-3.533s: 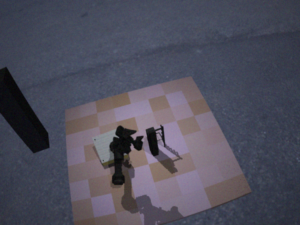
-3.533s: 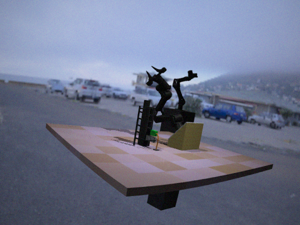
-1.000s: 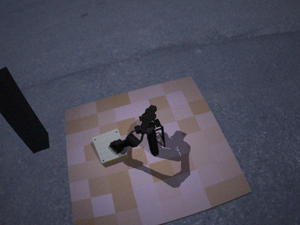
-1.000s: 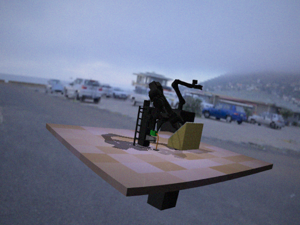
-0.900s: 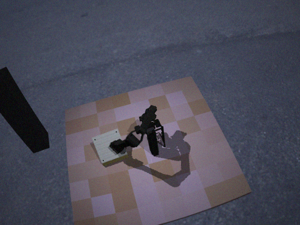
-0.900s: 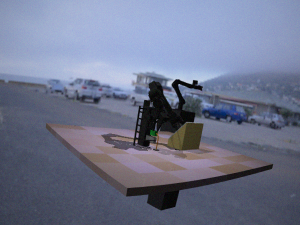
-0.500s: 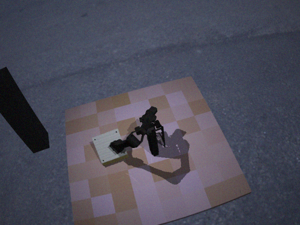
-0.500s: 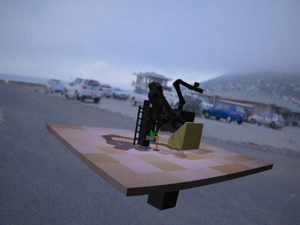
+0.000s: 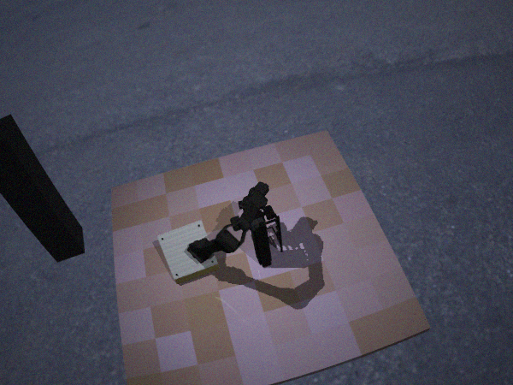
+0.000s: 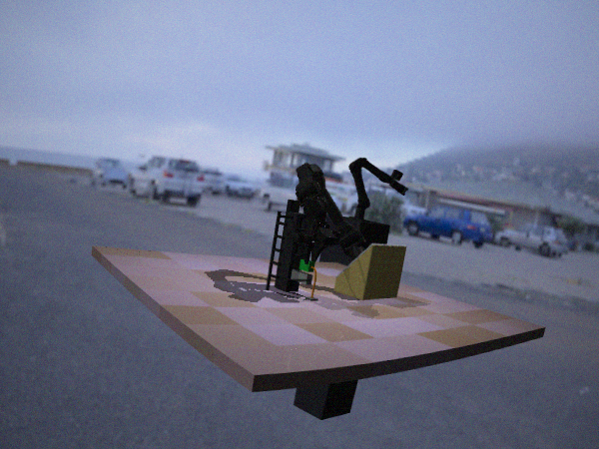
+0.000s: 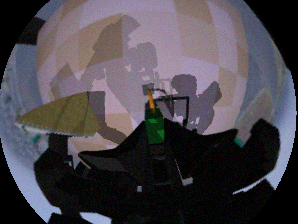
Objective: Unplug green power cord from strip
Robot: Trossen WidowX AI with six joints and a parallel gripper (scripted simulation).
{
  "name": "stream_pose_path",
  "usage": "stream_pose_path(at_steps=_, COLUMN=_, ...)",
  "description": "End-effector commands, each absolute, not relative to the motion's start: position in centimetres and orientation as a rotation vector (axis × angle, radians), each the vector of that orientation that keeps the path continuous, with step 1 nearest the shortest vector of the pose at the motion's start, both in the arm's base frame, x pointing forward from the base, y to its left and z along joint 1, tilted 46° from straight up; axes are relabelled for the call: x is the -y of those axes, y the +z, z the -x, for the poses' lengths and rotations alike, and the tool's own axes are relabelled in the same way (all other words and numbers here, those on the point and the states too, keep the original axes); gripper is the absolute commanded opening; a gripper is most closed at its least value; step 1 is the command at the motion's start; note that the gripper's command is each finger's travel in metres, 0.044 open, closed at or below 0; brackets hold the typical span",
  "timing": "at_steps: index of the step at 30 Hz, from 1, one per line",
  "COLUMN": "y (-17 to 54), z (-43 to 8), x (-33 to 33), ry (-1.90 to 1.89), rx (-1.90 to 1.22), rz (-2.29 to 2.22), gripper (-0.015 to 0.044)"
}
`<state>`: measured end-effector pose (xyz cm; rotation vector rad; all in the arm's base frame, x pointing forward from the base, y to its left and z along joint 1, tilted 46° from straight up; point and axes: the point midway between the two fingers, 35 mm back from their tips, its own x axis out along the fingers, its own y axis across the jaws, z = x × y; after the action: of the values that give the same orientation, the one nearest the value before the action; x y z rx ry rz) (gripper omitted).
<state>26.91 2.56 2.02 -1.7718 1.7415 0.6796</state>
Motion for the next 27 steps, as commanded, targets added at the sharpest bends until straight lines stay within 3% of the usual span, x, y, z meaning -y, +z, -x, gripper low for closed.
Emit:
stream_pose_path(at_steps=1, y=1.7, z=-27.0, x=-3.0, ry=0.679, rx=-1.740, rz=1.770, gripper=0.0000)
stream_pose_path(at_steps=27, y=-1.0, z=-27.2, x=-6.2, ry=0.682, rx=-1.737, rz=1.772, gripper=0.0000)
